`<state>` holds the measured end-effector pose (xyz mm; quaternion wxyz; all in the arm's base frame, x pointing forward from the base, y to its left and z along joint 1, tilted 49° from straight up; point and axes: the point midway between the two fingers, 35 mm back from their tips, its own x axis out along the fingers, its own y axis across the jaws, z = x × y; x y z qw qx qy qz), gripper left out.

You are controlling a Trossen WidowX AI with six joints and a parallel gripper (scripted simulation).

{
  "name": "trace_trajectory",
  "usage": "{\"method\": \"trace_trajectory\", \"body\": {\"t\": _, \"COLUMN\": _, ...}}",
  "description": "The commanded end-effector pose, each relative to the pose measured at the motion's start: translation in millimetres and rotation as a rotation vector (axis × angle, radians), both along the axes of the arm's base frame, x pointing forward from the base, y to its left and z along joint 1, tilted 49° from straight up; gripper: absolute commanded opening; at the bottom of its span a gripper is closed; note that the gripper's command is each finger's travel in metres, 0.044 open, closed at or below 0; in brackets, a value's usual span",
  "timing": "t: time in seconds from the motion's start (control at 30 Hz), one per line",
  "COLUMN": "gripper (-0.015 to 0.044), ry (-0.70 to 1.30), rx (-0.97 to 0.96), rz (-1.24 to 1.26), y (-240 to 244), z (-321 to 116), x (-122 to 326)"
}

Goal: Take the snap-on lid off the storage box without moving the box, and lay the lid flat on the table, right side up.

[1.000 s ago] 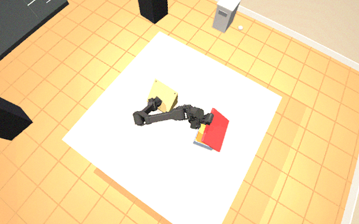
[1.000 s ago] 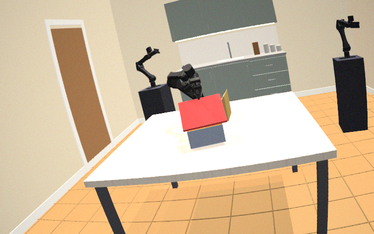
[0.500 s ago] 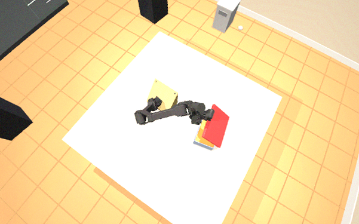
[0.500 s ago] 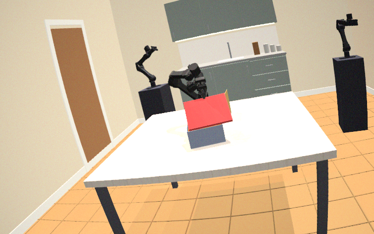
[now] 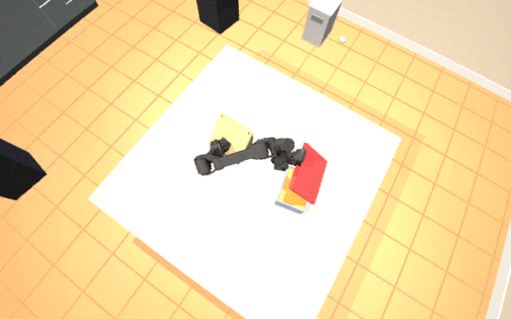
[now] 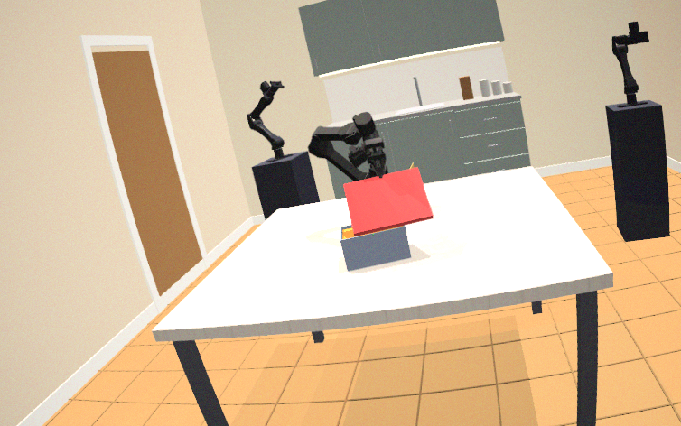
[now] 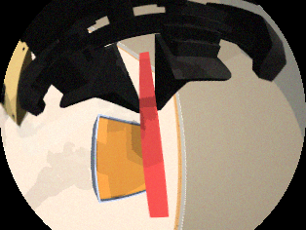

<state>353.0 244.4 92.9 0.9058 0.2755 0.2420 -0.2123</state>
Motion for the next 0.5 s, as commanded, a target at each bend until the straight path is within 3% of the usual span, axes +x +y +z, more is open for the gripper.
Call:
{"method": "trace_trajectory", "body": {"t": 0.0, "gripper": 0.0000, "ry": -0.006, "rx": 0.006, "rz": 0.002, "y": 7.0, "z": -5.2, "x": -4.4}}
{"method": "trace_trajectory", "body": {"t": 0.47, "gripper": 0.0000, "ry": -0.006, "rx": 0.008, "rz": 0.002, "y": 22.8, "z": -24.7, "x": -16.8}}
